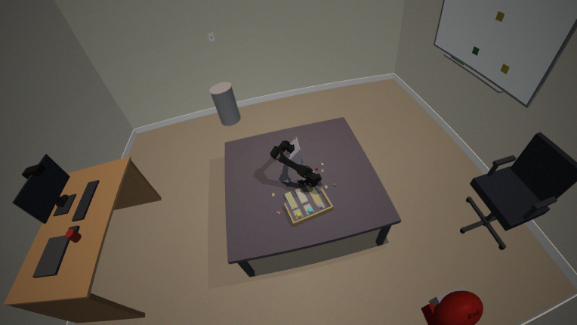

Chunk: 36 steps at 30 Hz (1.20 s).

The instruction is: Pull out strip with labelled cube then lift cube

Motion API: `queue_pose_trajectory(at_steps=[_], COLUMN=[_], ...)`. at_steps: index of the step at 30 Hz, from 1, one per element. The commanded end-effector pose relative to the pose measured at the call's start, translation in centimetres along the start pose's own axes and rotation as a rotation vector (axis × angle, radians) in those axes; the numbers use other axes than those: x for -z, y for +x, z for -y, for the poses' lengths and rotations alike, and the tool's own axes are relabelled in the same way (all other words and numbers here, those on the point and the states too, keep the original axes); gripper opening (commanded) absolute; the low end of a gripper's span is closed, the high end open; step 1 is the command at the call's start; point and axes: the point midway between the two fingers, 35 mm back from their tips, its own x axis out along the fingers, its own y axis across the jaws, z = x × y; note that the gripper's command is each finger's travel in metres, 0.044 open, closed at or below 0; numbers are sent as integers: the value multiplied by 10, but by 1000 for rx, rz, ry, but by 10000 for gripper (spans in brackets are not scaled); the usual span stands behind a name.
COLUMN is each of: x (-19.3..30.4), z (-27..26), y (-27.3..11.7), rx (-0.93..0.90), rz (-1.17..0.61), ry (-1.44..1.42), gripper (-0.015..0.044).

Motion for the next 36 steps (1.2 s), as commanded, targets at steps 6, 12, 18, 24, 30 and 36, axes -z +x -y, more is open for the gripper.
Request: queue_pose_trajectory(at_steps=[6, 12, 18, 24, 30, 36], x=[0, 0, 0, 0, -1, 6], z=[1, 1, 1, 1, 1, 0], y=[1, 2, 3, 3, 4, 4], rx=[6, 6, 6, 6, 6, 6], rz=[1, 1, 1, 1, 1, 1], ry=[-3, -3, -3, -3, -3, -3], gripper=[0, 0, 0, 0, 0, 0])
